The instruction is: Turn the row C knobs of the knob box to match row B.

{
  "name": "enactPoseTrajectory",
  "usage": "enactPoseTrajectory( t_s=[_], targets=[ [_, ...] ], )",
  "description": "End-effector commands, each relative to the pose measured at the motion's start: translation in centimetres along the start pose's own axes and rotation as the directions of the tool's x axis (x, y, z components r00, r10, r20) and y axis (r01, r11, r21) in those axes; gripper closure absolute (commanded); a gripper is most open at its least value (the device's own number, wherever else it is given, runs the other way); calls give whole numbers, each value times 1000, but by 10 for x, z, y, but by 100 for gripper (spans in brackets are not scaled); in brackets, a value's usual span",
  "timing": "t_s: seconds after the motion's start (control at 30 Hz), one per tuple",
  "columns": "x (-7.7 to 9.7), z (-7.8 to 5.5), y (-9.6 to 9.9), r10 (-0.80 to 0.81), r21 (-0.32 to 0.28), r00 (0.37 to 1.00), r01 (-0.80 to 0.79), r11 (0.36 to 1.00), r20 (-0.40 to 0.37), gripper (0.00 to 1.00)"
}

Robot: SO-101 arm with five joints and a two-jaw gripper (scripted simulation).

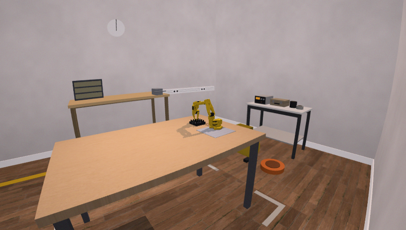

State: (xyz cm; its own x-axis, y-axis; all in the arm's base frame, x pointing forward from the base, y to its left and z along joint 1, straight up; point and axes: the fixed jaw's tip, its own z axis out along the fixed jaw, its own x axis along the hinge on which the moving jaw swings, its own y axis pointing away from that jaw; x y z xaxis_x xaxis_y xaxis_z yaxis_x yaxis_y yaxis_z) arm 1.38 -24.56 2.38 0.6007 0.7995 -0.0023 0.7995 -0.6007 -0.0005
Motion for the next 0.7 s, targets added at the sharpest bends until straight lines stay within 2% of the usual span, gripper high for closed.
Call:
enactPoseTrajectory(
  t_s=[0.0, 0.67],
  targets=[
    [1, 1, -1, -5, 3, 1000, 5, 1000, -6, 98],
    [1, 1, 0, -5, 3, 1000, 5, 1000, -6, 92]
  ],
)
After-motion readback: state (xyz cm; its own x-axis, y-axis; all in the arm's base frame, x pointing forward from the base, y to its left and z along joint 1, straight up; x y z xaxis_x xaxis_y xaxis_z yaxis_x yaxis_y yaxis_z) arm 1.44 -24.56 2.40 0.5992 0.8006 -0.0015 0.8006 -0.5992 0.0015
